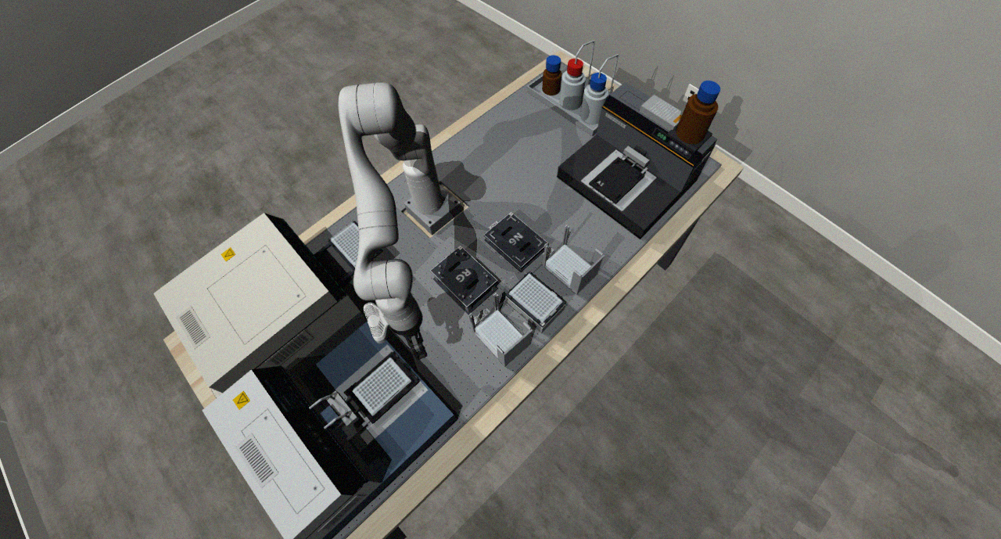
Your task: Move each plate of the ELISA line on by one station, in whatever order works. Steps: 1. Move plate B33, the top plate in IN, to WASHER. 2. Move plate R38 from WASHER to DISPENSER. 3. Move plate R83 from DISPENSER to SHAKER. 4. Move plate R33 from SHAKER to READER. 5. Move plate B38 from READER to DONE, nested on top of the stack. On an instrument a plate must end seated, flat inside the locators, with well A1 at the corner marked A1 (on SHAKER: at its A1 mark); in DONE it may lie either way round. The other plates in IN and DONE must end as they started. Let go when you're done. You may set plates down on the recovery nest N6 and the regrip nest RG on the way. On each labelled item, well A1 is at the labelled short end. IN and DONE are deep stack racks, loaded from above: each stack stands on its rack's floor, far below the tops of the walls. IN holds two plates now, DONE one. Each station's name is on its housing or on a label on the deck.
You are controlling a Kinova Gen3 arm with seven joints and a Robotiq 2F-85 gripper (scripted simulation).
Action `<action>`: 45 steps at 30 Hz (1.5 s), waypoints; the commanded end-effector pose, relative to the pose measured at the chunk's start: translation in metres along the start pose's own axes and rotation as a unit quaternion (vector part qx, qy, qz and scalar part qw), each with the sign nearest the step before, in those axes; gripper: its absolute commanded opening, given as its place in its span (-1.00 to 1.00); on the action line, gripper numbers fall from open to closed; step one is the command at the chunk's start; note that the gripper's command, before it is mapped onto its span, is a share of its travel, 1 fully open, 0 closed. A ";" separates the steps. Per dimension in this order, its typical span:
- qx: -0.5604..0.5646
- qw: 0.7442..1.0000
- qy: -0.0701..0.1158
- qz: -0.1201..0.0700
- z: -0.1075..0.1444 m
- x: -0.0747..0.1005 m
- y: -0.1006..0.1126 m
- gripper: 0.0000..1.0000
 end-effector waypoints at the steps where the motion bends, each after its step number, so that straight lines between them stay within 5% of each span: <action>1: 0.006 1.000 -0.001 -0.002 -0.003 0.001 -0.014 1.00; 27: 0.092 0.996 -0.001 -0.002 -0.018 0.001 -0.083 1.00; 33: 0.177 0.984 -0.001 -0.002 -0.016 0.001 -0.081 1.00; 45: 0.176 0.984 -0.001 -0.002 -0.016 0.001 -0.081 1.00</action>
Point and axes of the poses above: the point where the finger pads meet when closed, its own x axis back along the fingers, its own z axis across the jaws, y = z × x, the point moved 1 cm from there along x, back along the fingers, and after that the axes turned 6 degrees about x, right-handed, at the moved point
